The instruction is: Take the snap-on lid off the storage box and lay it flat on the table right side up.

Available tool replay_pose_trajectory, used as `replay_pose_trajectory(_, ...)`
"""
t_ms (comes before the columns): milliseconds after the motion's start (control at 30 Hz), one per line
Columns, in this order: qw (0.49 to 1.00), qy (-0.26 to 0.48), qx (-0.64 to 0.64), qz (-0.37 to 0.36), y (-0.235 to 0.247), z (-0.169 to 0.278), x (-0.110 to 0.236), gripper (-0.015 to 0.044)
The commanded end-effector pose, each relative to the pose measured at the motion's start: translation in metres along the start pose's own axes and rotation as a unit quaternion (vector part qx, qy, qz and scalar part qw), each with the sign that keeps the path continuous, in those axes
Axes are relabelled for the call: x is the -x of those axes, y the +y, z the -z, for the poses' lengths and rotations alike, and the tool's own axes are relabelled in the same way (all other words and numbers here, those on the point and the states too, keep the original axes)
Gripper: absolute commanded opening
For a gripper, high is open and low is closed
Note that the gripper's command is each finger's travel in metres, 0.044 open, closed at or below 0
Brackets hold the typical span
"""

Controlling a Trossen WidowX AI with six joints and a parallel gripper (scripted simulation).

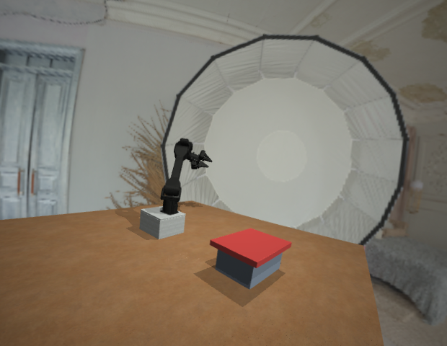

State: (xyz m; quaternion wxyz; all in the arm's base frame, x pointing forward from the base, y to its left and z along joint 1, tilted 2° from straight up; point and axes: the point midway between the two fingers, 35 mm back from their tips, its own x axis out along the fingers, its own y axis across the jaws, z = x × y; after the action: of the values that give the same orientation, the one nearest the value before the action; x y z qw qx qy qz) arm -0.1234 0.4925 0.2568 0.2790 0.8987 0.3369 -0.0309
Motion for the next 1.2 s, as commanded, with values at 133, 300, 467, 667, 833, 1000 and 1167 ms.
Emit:
replay_pose_trajectory(133, 0.985, -0.042, -0.164, -0.032, 0.039, -0.007, -0.053, 0.0269)
replay_pose_trajectory(300, 0.932, -0.073, -0.345, -0.078, 0.089, -0.022, -0.104, 0.0235)
replay_pose_trajectory(467, 0.889, -0.096, -0.437, -0.101, 0.115, -0.041, -0.131, 0.0235)
replay_pose_trajectory(667, 0.785, -0.098, -0.592, -0.155, 0.168, -0.063, -0.165, 0.0235)
replay_pose_trajectory(833, 0.615, -0.071, -0.756, -0.211, 0.221, -0.096, -0.191, 0.0235)
replay_pose_trajectory(1000, 0.497, -0.046, -0.831, -0.245, 0.26, -0.119, -0.203, 0.0235)
replay_pose_trajectory(1167, 0.341, -0.005, -0.897, -0.28, 0.306, -0.149, -0.21, 0.0235)
